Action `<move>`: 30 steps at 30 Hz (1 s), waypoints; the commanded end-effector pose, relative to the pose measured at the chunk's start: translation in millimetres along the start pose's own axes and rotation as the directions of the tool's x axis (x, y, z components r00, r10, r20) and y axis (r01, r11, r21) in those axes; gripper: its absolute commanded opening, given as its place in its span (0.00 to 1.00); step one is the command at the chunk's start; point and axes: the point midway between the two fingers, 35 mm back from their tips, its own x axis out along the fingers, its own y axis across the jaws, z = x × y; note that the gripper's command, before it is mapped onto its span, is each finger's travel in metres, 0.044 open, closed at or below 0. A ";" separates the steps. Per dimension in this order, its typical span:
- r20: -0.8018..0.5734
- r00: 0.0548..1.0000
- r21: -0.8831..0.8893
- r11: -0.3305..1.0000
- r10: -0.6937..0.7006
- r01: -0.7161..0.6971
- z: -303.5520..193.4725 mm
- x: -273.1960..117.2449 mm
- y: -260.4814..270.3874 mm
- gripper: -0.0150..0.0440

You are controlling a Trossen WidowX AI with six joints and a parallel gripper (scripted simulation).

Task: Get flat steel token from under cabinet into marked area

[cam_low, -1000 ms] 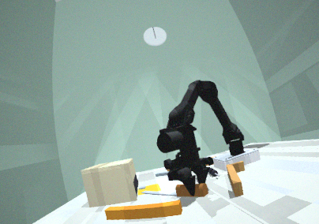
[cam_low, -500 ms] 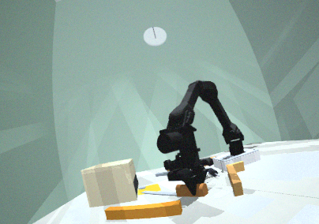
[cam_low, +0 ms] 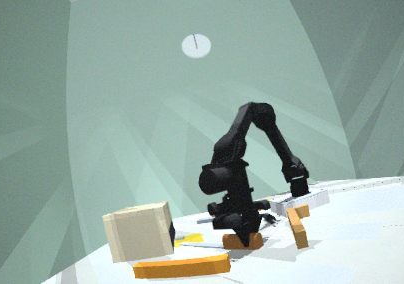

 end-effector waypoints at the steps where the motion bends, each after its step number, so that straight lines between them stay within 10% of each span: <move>1: 0.001 1.000 -0.002 1.000 0.003 -0.003 2.6 0.0 0.8 0.25; 30: 0.008 1.000 -0.009 1.000 -0.001 0.001 56.6 -0.6 0.7 0.25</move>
